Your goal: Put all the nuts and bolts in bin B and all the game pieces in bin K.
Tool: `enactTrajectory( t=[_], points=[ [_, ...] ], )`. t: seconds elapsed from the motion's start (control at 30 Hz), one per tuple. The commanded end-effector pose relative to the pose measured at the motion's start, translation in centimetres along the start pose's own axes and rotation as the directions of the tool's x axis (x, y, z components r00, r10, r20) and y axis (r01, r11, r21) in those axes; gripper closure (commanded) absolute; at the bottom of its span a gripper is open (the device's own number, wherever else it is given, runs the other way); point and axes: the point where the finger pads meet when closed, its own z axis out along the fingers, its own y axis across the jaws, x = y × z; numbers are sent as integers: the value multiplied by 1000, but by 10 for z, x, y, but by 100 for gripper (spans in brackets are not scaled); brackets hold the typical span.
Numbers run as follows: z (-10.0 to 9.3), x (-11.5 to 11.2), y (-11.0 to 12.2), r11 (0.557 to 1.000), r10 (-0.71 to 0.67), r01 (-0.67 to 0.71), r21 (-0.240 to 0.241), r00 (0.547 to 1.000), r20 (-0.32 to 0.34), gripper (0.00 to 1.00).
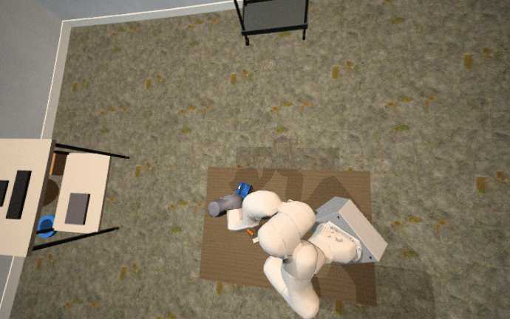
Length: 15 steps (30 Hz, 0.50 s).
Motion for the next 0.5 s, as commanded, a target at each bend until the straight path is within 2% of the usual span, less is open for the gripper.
enactTrajectory(
  t=[0.0, 0.2, 0.27, 0.4, 0.47],
  points=[
    [0, 0, -19, 1000, 12, -12, 1, 1000, -1, 95],
    [0, 1, -49, 1000, 12, -12, 1, 1000, -1, 95],
    [0, 1, -49, 1000, 12, -12, 1, 1000, -1, 95],
    [0, 1, -68, 1000, 12, -12, 1, 1000, -1, 95],
    [0, 1, -68, 1000, 12, -12, 1, 1000, -1, 95]
  ],
)
